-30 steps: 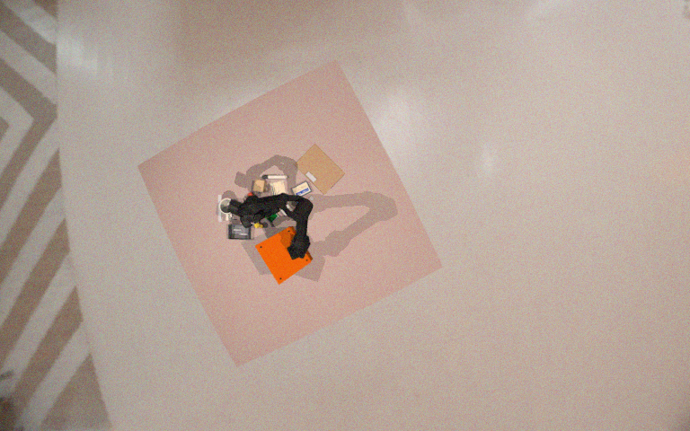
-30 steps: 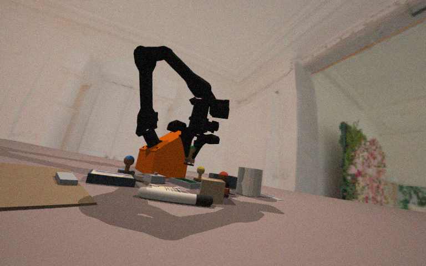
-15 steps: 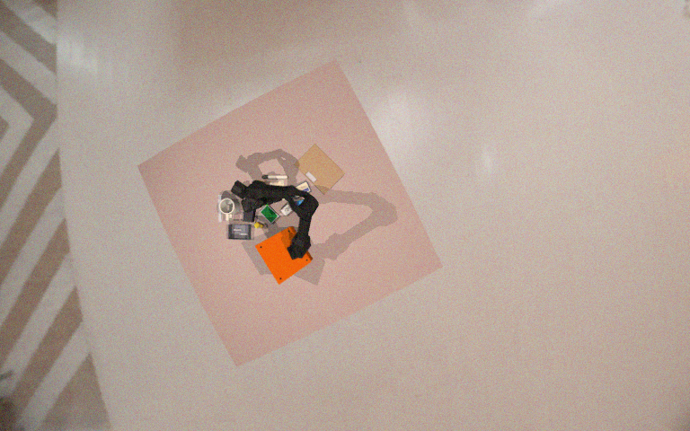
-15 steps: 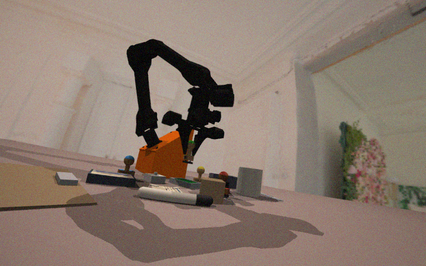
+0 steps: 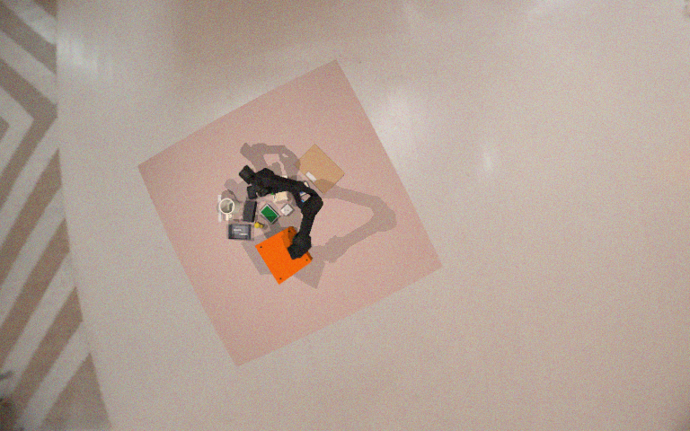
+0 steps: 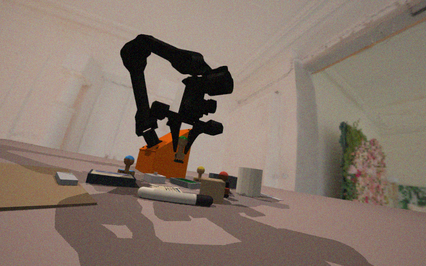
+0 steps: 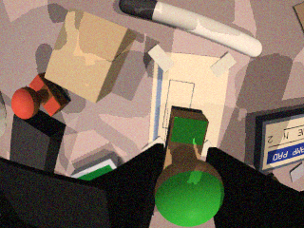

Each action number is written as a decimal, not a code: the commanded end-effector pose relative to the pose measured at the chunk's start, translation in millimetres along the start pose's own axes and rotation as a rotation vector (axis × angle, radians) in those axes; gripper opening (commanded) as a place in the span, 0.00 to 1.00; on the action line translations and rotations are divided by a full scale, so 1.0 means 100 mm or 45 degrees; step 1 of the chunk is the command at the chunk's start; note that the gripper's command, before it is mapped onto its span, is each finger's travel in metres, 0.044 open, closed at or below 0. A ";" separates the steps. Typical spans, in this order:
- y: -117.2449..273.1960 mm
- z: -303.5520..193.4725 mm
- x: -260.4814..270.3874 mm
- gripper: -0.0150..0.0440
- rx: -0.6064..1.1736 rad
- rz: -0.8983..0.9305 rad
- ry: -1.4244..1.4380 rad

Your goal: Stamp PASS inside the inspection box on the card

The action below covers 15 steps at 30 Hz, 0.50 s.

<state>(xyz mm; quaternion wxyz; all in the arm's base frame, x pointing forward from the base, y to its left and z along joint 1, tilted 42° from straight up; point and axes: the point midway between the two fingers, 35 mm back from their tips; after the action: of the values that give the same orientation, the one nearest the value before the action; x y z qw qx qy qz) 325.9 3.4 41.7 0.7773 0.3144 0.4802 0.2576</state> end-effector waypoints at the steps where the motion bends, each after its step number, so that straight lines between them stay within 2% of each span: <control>1: -0.02 0.03 -0.02 0.25 -0.003 -0.002 -0.001; 15: -0.11 0.03 -0.01 0.25 -0.005 0.000 0.000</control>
<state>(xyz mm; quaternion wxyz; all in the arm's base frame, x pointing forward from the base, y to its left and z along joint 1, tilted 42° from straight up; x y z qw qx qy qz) 330.6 -2.4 37.9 0.7796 0.3142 0.4754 0.2600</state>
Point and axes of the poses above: the point midway between the two fingers, 35 mm back from their tips, its own y axis back along the fingers, its own x axis across the jaws, z = x × y, and after that the axes turned 10 degrees about -y, right-handed
